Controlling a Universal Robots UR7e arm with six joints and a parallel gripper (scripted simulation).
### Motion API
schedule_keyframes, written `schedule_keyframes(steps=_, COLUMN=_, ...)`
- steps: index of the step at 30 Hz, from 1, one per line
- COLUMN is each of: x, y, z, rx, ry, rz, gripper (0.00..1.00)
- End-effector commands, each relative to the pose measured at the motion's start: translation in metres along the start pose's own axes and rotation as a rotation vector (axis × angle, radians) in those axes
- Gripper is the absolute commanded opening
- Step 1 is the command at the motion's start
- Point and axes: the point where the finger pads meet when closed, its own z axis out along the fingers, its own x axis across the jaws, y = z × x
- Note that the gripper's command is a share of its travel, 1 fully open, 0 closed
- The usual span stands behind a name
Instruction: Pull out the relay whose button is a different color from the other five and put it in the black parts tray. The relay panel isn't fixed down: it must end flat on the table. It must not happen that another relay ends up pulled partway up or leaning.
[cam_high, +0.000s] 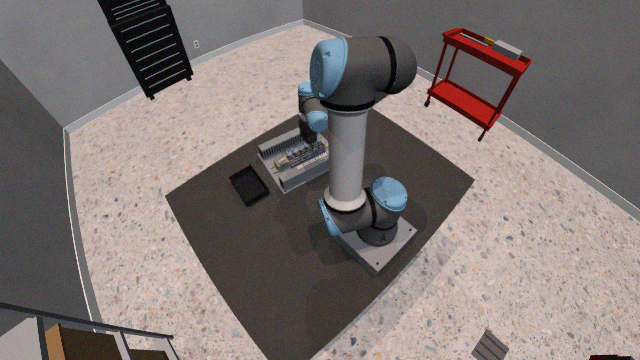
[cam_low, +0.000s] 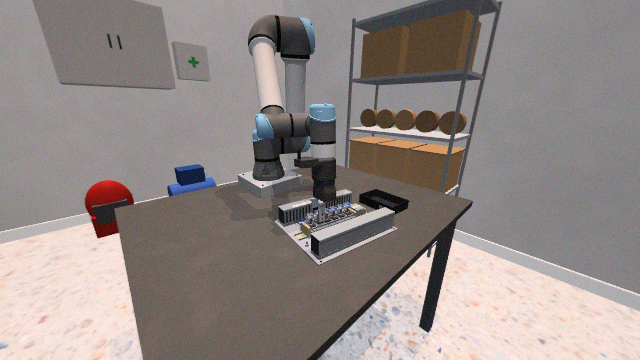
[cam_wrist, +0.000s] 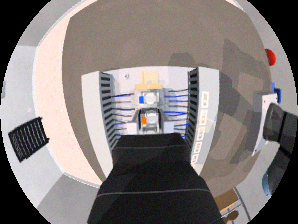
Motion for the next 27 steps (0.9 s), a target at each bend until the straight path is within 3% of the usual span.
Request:
schedule_keyframes(steps=1, x=-0.0006, y=0.0000, z=-0.0015, rx=0.000, ry=-0.023, rz=0.000, gripper=0.00)
schedule_keyframes(steps=27, x=-0.0001, y=0.0000, z=-0.0013, rx=0.000, ry=-0.033, rz=0.000, gripper=0.00)
